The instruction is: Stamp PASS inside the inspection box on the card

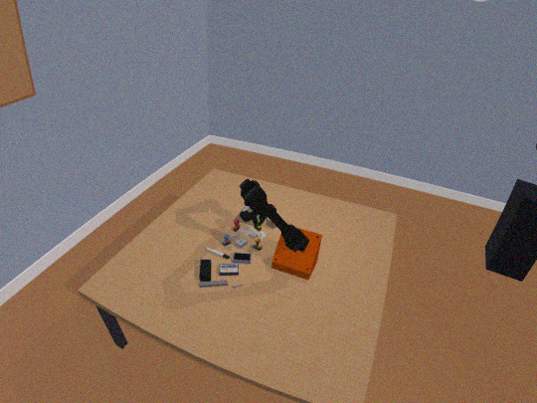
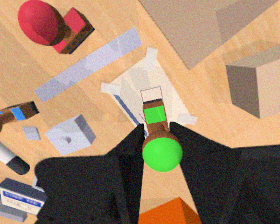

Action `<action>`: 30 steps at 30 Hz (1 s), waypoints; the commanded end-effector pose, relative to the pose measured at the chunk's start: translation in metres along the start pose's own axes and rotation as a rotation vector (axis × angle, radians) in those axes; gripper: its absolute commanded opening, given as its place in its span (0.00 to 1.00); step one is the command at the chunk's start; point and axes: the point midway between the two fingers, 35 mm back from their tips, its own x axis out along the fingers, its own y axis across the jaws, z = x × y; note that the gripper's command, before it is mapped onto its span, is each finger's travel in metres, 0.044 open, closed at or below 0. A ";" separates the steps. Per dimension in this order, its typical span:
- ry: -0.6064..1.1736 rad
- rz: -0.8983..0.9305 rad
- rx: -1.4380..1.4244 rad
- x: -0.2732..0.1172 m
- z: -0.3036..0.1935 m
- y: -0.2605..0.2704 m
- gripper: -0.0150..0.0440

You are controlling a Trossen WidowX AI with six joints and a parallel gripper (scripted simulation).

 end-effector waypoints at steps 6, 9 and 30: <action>-0.008 -0.006 -0.007 -0.017 0.001 0.001 0.25; -0.008 -0.006 -0.007 -0.022 0.001 0.001 0.25; -0.029 -0.034 -0.001 -0.038 0.003 0.079 0.25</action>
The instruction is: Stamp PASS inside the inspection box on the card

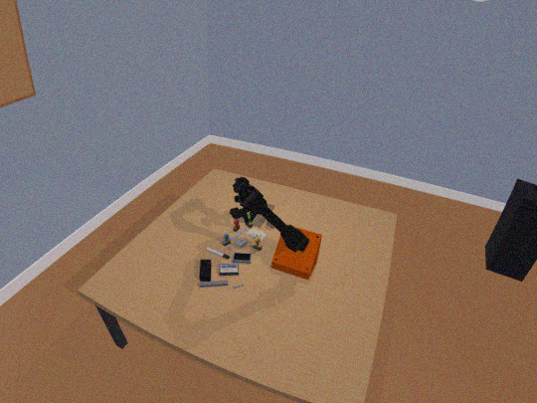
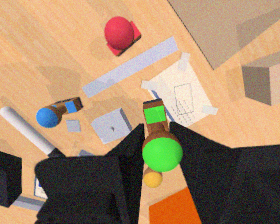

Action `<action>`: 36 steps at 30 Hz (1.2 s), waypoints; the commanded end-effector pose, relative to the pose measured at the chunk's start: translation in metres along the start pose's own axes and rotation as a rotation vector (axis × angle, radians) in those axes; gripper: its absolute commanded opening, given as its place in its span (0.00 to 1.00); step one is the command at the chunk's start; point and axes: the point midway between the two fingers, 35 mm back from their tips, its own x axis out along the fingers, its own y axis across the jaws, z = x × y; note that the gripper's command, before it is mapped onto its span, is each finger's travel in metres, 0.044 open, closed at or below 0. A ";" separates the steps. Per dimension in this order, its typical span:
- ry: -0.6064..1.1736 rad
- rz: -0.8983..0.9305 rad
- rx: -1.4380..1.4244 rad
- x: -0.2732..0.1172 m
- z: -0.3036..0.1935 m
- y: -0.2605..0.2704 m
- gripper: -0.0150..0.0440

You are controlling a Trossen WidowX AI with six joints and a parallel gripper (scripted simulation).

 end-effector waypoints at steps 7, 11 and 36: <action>-0.018 -0.002 -0.004 -0.003 -0.011 0.080 0.25; -0.018 0.002 -0.005 -0.003 -0.022 0.112 0.25; 0.017 0.040 -0.014 0.008 -0.090 0.219 0.25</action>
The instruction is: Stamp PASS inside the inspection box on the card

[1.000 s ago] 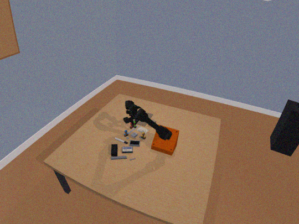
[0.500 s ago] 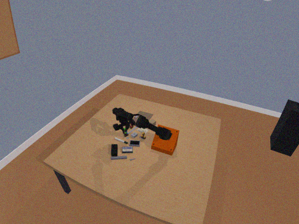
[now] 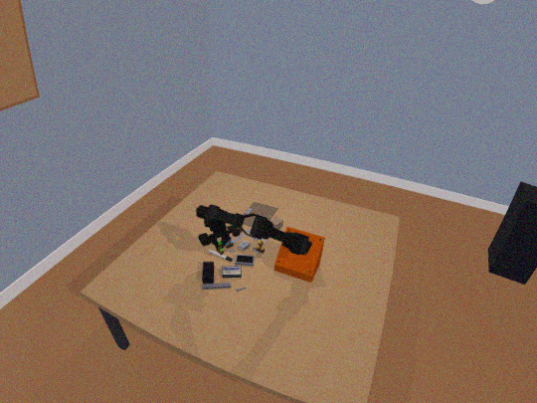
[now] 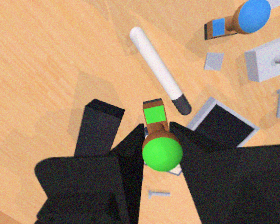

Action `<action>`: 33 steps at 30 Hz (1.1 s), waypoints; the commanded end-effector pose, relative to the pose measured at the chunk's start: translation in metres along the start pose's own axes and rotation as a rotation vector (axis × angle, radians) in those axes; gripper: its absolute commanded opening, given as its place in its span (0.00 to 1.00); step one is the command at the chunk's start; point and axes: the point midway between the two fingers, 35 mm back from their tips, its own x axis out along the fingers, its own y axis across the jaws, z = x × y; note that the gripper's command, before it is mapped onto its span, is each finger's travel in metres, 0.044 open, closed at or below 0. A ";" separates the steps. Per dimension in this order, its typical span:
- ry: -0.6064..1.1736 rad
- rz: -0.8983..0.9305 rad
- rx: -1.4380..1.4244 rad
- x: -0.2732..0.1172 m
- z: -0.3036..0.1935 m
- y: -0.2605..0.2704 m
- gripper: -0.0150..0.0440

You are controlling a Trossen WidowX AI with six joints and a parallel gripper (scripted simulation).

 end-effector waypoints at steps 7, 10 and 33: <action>0.003 0.002 0.000 0.016 -0.001 0.001 0.25; 0.003 0.002 0.000 0.021 -0.001 0.001 0.25; 0.005 0.004 0.000 0.058 -0.003 0.000 0.25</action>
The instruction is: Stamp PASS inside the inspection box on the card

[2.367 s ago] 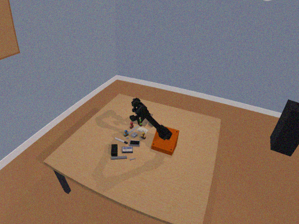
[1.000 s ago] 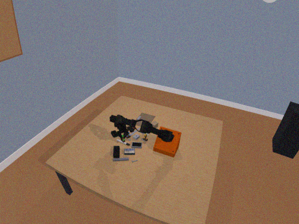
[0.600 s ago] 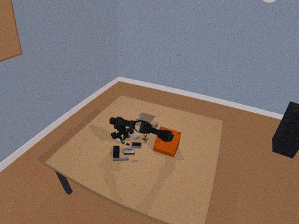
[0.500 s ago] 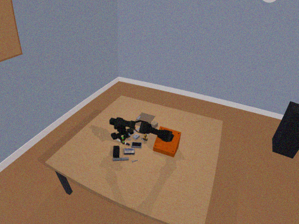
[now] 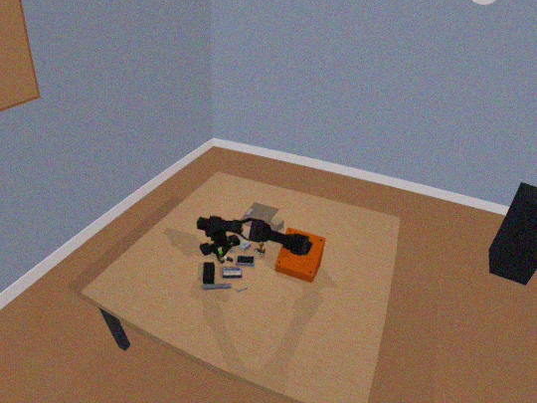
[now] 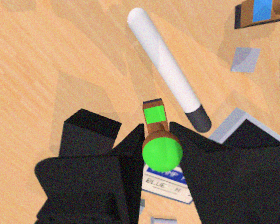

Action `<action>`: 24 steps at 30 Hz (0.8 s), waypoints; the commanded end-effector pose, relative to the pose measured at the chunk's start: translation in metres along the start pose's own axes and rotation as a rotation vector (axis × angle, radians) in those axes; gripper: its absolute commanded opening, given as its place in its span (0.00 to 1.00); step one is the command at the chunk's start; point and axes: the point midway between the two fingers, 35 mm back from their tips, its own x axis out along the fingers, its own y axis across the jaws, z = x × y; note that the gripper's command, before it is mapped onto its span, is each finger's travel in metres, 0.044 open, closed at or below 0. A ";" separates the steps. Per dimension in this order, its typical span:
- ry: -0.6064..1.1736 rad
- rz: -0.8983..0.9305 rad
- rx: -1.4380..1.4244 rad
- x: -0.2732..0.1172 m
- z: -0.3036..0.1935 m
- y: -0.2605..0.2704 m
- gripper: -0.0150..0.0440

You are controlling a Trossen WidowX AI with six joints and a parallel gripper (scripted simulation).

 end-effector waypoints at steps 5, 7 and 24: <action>0.000 -0.005 0.006 0.013 0.000 -0.003 0.25; 0.000 -0.005 0.006 0.013 -0.001 -0.003 0.25; -0.004 -0.010 0.003 -0.047 0.006 0.002 0.68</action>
